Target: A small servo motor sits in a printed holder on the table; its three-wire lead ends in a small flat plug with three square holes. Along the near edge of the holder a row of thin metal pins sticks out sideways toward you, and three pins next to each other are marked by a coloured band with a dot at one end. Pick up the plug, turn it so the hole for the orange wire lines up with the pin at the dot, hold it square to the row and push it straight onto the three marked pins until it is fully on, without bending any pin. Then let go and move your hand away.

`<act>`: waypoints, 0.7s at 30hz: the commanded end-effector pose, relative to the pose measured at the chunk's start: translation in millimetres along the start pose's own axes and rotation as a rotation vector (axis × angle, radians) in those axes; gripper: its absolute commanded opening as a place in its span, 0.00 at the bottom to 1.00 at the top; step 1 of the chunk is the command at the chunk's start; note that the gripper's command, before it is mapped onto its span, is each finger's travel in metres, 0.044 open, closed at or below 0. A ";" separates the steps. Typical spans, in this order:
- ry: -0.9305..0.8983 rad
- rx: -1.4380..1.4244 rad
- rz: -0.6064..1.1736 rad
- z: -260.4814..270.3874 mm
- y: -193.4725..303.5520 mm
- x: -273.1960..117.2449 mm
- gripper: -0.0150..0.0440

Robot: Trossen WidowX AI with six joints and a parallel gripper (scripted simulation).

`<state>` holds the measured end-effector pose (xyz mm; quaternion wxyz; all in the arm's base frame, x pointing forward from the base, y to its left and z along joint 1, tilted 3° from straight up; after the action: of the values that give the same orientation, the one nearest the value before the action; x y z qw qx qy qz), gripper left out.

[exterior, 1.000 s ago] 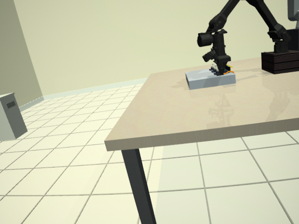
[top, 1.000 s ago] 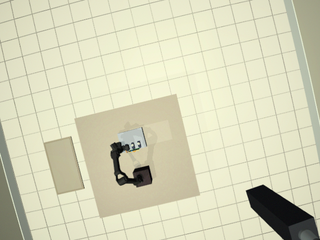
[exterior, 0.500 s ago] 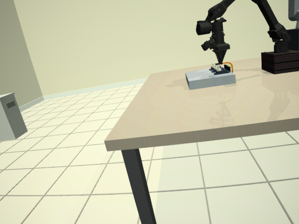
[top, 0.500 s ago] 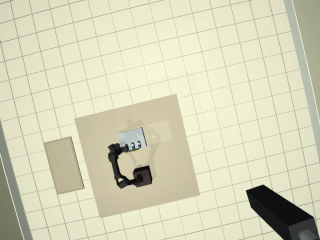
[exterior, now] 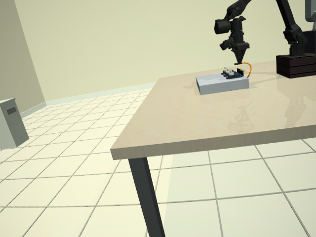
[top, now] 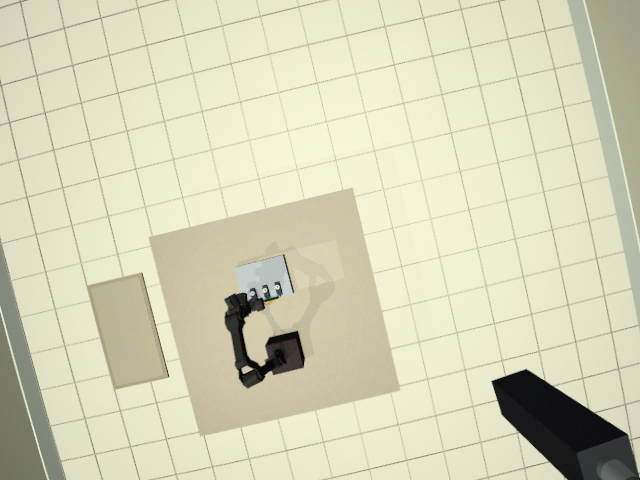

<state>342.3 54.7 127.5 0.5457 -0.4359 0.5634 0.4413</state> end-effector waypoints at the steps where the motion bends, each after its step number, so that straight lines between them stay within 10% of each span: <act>1: 0.004 -0.003 0.000 -12.9 13.0 -0.3 0.25; 21: 0.008 0.006 0.005 -63.5 78.8 7.1 0.25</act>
<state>264.7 16.1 125.6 0.5454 -0.4327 0.5681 0.4389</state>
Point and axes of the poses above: the point midway between the two fingers, 35 mm back from their tips, its own x axis out along the fingers, its own z axis across the jaws, y = z × x, the point moved 9 cm from there along -x, back along the fingers, and after that the axes turned 10 degrees about x, right-handed, at the moved point
